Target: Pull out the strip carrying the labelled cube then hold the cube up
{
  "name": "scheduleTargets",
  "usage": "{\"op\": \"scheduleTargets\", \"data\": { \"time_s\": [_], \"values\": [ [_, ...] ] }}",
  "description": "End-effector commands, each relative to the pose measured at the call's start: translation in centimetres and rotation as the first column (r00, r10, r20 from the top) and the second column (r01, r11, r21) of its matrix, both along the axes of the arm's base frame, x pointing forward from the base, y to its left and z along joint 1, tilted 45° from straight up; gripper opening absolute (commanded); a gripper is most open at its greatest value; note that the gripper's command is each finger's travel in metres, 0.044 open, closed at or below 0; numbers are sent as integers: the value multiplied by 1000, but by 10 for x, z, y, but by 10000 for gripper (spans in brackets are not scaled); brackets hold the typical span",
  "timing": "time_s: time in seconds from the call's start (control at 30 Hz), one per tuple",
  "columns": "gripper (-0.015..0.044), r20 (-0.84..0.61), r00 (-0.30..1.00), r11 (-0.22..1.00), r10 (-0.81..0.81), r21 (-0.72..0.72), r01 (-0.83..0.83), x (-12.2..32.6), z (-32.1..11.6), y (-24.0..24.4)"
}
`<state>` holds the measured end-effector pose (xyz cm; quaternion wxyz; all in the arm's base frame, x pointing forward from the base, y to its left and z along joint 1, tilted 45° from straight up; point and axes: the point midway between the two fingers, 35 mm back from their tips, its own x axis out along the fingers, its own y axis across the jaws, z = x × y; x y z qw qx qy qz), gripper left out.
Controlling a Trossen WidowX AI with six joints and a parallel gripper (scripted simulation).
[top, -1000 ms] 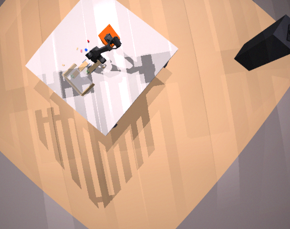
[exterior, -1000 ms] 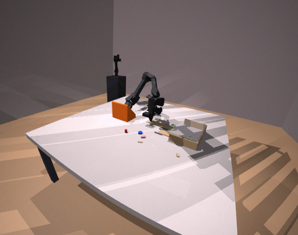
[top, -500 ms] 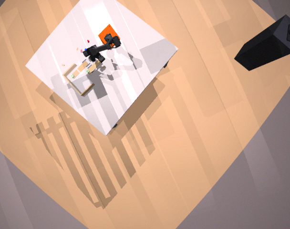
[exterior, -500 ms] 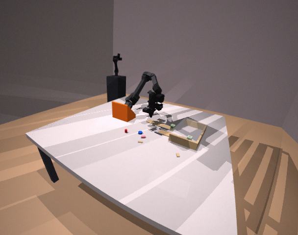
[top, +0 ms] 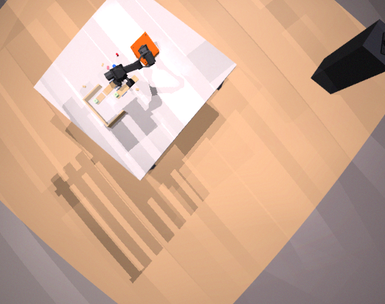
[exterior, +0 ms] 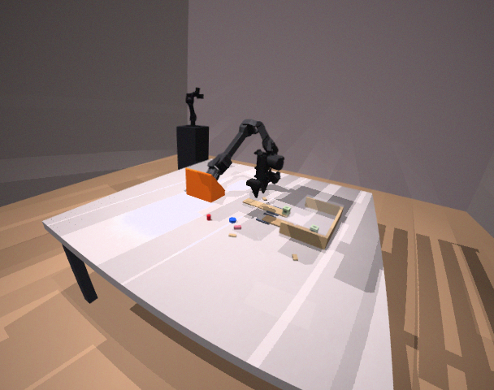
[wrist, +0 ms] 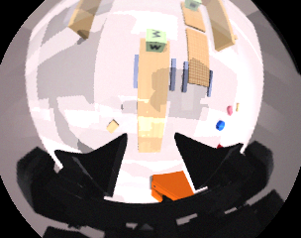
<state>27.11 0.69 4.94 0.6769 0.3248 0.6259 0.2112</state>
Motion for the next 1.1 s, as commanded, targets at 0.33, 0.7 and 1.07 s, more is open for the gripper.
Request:
{"op": "scheduleTargets", "data": {
  "time_s": [0.33, 0.7, 1.07],
  "values": [
    [440, -10, 1000, 1000, -4, 3, 4, 52, 5, -15],
    [440, -7, 1000, 1000, -4, 3, 4, 92, 9, -27],
    [440, -4, 1000, 1000, -4, 2, 4, 133, 10, -37]
  ]
}}
